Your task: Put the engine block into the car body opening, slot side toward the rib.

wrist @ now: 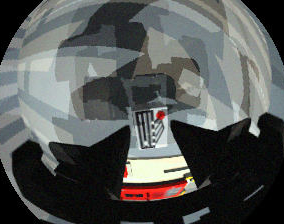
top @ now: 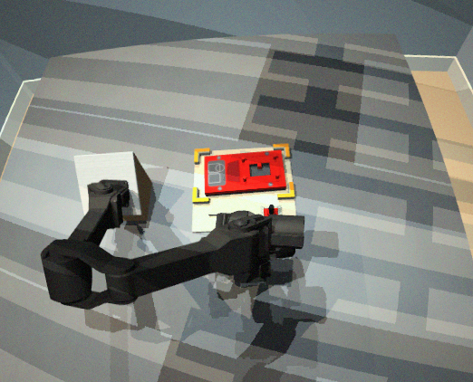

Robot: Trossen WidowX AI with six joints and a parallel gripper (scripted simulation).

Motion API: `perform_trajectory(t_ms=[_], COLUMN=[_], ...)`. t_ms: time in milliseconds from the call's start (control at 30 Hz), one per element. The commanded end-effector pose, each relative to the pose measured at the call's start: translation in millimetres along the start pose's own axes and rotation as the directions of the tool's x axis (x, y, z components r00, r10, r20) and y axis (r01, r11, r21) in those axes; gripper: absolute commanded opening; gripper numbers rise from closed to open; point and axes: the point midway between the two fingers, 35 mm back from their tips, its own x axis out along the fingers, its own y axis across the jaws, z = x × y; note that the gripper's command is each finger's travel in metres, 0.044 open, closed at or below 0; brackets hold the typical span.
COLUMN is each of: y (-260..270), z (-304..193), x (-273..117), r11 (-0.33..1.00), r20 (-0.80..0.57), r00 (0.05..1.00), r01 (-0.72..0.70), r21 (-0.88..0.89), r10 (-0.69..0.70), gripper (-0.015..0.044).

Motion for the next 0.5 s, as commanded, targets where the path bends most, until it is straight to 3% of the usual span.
perform_trajectory(t_ms=[0, 200, 333, 467], y=[-0.5, -0.5, 0.6, 3.4], z=[-1.0, -1.0, -1.6, -3.1], x=[0.7, 0.7, -3.6, -15.6], r11=[1.0, 1.0, 1.0, 1.0], r20=[-0.002, -0.002, -0.003, -0.007], r00=[1.0, 1.0, 1.0, 1.0], r01=[0.001, 0.001, 0.0, -0.001], r21=[-0.005, -0.005, -0.005, -0.005], r10=[-0.001, -0.001, 0.0, 0.0], gripper=[0.0151, 0.0111, 0.0006, 0.0])
